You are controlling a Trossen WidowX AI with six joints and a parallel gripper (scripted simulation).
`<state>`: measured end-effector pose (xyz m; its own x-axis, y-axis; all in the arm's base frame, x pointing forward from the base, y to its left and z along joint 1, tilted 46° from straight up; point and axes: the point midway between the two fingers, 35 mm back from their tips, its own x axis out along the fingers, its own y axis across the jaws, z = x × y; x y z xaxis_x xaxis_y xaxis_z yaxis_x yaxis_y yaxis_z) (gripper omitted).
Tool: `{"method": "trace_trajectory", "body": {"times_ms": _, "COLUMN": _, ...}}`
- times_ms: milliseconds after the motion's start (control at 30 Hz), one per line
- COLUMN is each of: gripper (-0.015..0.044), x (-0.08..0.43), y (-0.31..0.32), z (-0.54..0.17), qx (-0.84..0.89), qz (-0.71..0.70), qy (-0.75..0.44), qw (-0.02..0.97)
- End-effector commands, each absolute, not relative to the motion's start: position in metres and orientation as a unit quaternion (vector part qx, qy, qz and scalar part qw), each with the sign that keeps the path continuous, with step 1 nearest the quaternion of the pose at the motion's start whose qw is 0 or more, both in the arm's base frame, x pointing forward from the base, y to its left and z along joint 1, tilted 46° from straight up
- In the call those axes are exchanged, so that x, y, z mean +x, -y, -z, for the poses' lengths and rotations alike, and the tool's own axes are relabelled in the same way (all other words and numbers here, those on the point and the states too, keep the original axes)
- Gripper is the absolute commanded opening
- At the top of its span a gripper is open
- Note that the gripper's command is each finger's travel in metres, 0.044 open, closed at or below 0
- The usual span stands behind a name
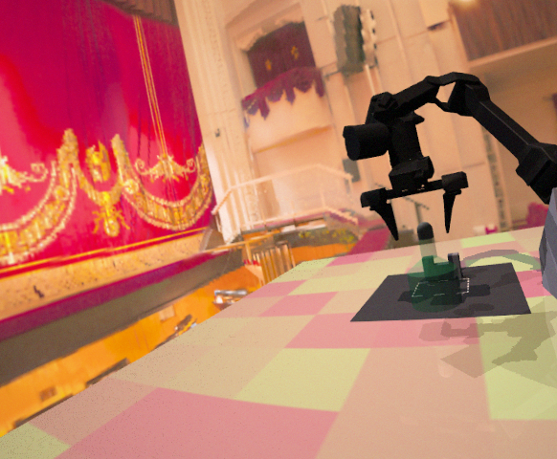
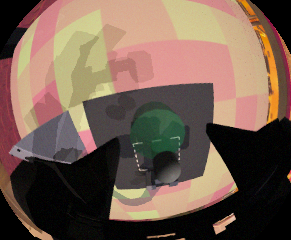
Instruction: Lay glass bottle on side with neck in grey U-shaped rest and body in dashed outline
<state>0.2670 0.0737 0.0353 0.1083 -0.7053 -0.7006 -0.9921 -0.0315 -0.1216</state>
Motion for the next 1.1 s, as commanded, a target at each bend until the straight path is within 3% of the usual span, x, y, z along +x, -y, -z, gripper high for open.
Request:
{"method": "trace_trajectory", "body": {"times_ms": 0, "gripper": 0.0440, "x": 0.267, "y": -0.070, "z": -0.040, "qx": -0.677, "qz": -0.237, "qy": -0.626, "qw": 0.306}}
{"method": "trace_trajectory", "body": {"times_ms": 800, "gripper": 0.0440, "x": 0.264, "y": -0.044, "z": -0.065, "qx": -0.677, "qz": -0.237, "qy": -0.626, "qw": 0.305}}
{"method": "trace_trajectory", "body": {"times_ms": 1067, "gripper": 0.0230, "x": 0.264, "y": -0.044, "z": -0.065, "qx": -0.677, "qz": -0.237, "qy": -0.626, "qw": 0.305}}
